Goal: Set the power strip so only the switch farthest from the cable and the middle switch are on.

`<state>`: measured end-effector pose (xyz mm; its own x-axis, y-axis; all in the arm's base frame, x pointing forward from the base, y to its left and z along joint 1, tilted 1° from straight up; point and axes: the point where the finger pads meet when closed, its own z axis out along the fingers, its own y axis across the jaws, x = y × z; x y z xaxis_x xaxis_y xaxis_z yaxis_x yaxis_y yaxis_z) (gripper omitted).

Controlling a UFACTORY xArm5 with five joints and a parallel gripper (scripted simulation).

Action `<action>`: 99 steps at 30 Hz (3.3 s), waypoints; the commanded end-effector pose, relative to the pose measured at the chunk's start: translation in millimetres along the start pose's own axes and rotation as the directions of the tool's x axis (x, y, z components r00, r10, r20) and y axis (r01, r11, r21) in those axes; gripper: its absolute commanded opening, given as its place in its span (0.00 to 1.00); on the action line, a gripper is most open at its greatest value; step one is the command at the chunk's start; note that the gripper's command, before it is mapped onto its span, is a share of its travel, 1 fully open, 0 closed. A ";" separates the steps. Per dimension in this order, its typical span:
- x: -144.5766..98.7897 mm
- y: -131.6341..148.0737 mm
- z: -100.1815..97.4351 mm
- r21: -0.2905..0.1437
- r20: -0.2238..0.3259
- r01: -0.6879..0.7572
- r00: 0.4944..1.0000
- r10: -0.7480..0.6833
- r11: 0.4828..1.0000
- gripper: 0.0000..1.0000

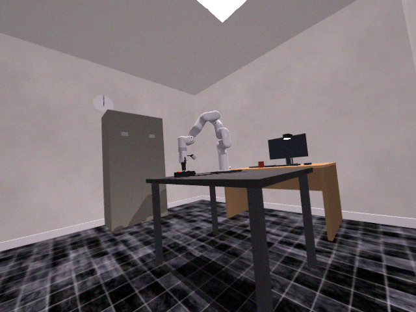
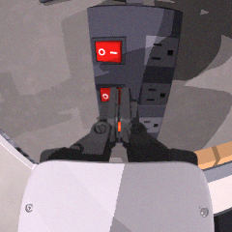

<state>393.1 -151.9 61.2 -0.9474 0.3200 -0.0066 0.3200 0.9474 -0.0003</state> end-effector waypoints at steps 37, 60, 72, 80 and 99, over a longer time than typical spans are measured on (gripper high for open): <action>-1.1 -0.2 7.5 0.000 0.004 0.000 1.000 0.000 1.000 0.00; -1.1 -0.2 -5.9 0.000 0.004 0.000 1.000 0.000 1.000 0.00; -1.1 0.0 -29.5 0.000 0.004 0.000 1.000 0.000 1.000 0.00; -1.1 0.0 -30.9 0.000 0.004 0.000 1.000 0.000 1.000 0.00; -1.1 0.0 -32.7 0.000 0.004 0.000 1.000 0.000 1.000 1.00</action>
<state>392.7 -151.7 91.0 -0.9474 0.3200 -0.0065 0.3200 0.9474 -0.0003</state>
